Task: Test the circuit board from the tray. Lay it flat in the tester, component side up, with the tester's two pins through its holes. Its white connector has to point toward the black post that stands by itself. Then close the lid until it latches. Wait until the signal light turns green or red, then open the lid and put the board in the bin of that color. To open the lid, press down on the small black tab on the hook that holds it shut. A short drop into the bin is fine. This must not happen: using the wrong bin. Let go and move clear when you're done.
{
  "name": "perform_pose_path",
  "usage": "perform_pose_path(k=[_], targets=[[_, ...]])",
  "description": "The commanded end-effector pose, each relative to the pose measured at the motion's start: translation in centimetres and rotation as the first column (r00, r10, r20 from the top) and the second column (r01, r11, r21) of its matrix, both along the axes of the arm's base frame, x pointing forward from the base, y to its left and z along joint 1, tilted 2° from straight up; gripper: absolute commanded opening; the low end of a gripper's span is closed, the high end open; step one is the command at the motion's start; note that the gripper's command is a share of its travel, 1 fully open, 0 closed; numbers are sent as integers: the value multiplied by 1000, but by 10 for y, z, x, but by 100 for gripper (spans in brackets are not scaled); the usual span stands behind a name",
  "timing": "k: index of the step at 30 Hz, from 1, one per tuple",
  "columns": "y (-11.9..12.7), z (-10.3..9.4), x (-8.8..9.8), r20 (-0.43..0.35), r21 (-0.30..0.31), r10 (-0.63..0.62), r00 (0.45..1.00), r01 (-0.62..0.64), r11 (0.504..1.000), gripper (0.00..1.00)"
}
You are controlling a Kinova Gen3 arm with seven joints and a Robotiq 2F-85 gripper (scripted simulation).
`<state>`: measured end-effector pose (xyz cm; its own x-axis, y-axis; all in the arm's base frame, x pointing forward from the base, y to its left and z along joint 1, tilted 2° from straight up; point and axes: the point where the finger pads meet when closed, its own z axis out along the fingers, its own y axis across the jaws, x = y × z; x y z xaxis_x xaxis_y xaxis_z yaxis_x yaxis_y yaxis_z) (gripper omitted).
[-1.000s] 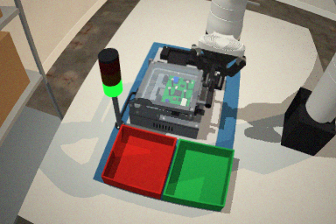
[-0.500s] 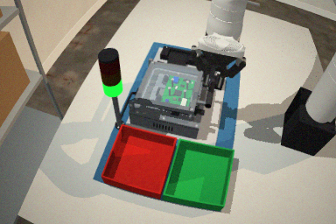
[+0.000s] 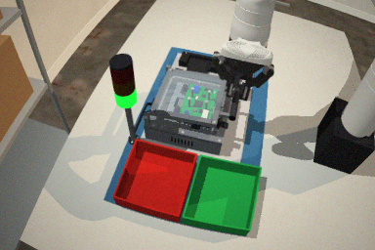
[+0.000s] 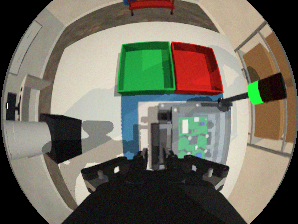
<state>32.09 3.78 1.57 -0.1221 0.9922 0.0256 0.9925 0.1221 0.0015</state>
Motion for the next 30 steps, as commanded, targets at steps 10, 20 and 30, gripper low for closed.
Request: perform_pose_path(k=[10,20,30], targets=[[3,-15,-2,-2,3,1,1000,-1,1000,26],[3,-16,-2,-2,3,1,1000,-1,1000,26],[3,-16,-2,-2,3,1,1000,-1,1000,26]])
